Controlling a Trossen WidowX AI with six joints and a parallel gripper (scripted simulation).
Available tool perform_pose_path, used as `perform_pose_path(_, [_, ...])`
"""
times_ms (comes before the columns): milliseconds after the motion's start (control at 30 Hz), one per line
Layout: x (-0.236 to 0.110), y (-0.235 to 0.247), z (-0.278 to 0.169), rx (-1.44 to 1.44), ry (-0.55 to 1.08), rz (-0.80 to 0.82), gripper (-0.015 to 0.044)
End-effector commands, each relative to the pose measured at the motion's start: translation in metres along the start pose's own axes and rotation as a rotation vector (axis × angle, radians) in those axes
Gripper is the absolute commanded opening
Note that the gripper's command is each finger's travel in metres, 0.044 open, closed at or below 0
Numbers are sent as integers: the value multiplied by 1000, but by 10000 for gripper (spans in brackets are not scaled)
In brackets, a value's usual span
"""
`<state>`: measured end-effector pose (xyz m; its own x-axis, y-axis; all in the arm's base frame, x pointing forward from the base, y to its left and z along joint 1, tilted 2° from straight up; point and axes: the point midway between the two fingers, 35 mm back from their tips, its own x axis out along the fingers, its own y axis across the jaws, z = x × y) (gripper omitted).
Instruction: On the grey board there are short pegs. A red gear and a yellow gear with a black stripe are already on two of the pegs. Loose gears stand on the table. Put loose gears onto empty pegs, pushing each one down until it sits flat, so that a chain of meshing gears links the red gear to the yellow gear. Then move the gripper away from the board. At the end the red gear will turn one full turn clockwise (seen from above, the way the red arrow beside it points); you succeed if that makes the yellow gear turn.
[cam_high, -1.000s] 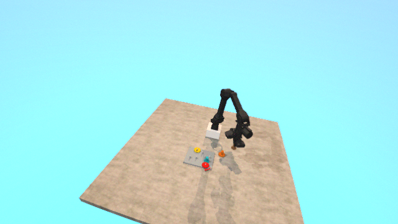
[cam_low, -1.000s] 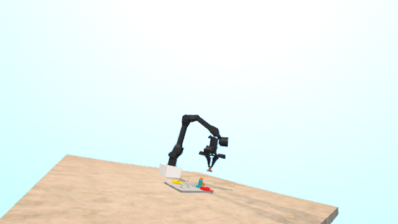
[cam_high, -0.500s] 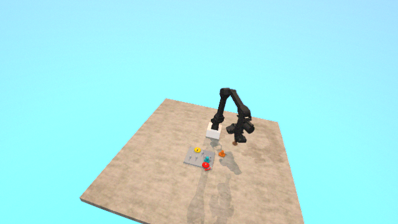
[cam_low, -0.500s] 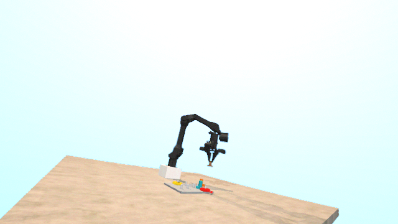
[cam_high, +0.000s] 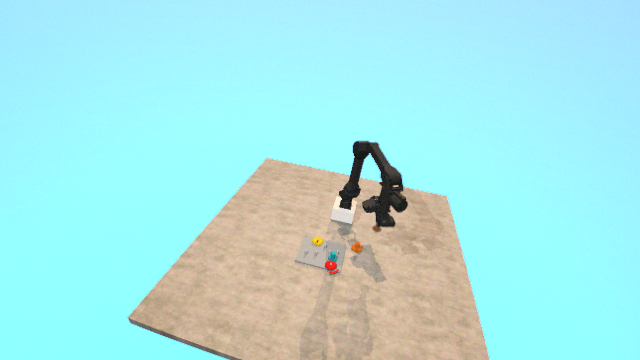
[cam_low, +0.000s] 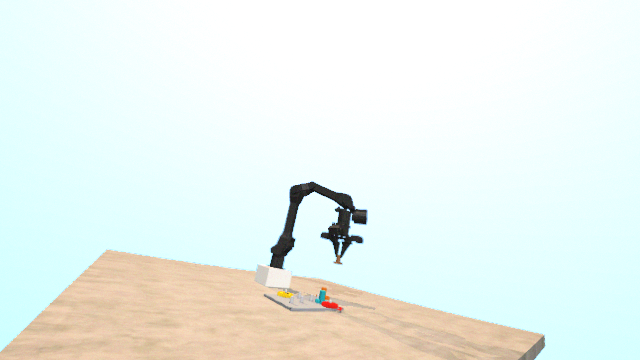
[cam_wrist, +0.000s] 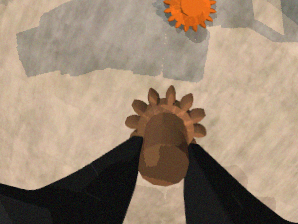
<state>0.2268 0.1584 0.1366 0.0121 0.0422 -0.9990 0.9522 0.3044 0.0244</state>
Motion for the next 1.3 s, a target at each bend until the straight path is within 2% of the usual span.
perform_pose_path(0, [4, 4, 7, -2, 2, -1, 0])
perform_pose_path(1267, [34, 27, 84, -14, -5, -8, 0])
